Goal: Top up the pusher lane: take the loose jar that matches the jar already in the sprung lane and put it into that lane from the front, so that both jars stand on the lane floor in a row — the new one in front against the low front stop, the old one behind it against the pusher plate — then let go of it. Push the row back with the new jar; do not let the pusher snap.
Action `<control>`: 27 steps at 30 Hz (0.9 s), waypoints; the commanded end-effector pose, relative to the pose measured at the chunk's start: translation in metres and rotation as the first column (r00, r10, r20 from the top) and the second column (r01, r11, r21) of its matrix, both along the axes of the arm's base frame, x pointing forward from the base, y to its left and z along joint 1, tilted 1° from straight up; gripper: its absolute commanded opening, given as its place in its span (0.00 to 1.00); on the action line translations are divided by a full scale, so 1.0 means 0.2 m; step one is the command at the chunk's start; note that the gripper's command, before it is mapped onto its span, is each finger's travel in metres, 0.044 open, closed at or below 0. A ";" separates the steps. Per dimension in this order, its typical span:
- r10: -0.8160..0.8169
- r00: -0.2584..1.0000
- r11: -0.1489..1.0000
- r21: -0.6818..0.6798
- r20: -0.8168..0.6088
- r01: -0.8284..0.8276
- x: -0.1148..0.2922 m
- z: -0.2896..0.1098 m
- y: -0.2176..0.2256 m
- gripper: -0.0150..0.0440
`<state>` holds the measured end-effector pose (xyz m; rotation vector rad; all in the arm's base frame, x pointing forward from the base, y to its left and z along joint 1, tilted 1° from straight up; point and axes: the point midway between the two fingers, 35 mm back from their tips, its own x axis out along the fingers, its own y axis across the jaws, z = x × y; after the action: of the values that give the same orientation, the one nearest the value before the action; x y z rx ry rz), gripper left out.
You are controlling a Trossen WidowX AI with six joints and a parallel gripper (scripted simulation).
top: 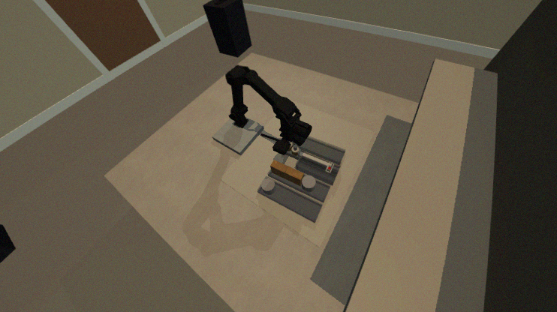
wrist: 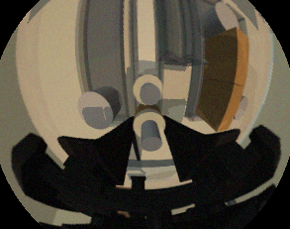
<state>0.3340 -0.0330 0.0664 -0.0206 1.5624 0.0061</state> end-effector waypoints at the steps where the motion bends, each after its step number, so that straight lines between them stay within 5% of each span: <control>1: -0.002 1.000 1.000 -0.002 0.019 0.002 0.03 0.01 0.00 0.25; 27: -0.002 1.000 1.000 -0.002 0.019 0.002 0.03 -0.03 0.00 0.25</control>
<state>0.3359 -0.0330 0.0624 -0.0212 1.5591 0.0062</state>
